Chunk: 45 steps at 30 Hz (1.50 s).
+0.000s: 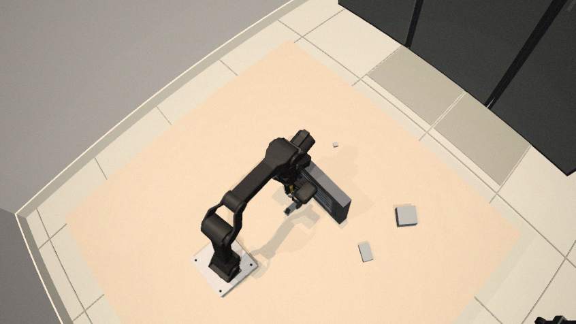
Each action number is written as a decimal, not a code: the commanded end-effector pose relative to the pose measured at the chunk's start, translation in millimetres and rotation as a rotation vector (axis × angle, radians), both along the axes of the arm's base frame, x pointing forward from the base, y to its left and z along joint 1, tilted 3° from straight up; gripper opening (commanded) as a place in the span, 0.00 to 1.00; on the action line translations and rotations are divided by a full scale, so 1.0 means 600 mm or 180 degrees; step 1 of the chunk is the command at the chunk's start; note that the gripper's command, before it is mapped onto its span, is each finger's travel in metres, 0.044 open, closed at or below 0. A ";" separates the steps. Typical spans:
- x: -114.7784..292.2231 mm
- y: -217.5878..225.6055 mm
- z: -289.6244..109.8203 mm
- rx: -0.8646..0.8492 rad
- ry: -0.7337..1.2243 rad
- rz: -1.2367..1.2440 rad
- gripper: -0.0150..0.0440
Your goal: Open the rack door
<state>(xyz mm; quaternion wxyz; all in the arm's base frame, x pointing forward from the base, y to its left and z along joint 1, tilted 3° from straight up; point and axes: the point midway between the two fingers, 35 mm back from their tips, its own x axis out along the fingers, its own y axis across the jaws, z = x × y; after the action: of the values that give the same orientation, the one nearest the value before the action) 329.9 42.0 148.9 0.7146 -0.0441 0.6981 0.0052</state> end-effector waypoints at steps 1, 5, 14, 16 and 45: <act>0.001 0.000 0.001 0.0014 -0.0048 -0.0643 0.74; 0.001 0.000 0.002 0.0033 -0.0083 -0.1271 0.74; 0.001 0.001 0.002 0.0076 -0.0161 -0.2687 0.74; 0.002 0.001 0.002 0.0085 -0.0178 -0.3002 0.74; 0.002 0.002 0.003 0.0174 -0.0328 -0.5911 0.56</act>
<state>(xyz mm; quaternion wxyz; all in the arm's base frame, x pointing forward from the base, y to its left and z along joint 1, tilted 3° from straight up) 331.1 42.8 150.5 0.4667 0.5458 0.4234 -0.5523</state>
